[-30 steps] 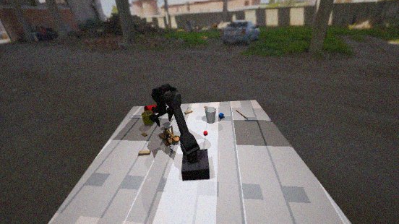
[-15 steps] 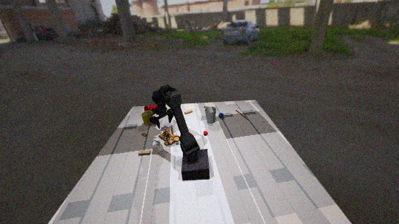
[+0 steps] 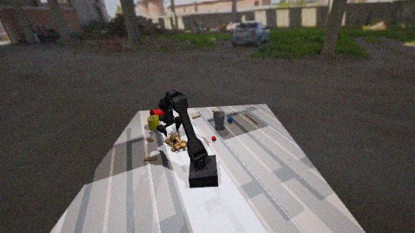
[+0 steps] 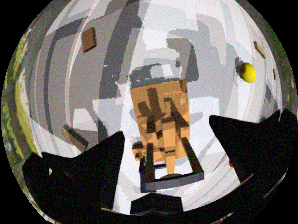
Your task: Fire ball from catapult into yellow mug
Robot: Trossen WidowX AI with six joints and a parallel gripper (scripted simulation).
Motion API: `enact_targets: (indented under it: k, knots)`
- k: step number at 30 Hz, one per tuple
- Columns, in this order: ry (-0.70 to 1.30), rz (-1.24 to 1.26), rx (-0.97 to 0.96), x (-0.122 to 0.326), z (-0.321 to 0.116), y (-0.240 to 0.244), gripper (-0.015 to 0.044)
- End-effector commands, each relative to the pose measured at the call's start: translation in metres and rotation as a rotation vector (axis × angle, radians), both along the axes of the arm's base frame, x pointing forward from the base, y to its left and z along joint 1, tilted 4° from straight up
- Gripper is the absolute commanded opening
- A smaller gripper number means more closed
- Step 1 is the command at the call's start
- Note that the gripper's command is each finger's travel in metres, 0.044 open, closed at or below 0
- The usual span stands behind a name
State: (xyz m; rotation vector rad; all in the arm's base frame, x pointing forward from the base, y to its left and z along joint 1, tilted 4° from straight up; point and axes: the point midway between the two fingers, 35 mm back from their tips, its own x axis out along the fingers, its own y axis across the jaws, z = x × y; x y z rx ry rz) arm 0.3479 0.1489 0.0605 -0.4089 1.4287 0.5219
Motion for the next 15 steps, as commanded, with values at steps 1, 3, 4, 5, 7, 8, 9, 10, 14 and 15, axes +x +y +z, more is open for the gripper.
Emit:
enact_targets:
  k: [1,3,4,5,7,8,9,10,14,15]
  knots:
    - [0.008,-0.004,-0.006,-0.001,-0.009,0.000,0.0440]
    - [0.008,-0.004,-0.006,-0.001,-0.012,0.000,0.0440]
    - [0.008,-0.004,-0.006,-0.001,-0.014,0.000,0.0440]
    - [0.008,-0.004,-0.006,-0.001,-0.016,0.000,0.0440]
    - [0.008,-0.004,-0.006,0.000,-0.019,0.000,0.0440]
    - [0.008,-0.004,-0.006,0.000,-0.021,0.001,0.0440]
    - [0.008,-0.004,-0.006,0.000,-0.022,0.001,0.0440]
    - [0.008,-0.004,-0.006,0.000,-0.024,0.001,0.0440]
    - [0.008,-0.004,-0.006,0.000,-0.030,0.001,0.0440]
    - [0.008,-0.004,-0.006,0.000,-0.032,0.001,0.0440]
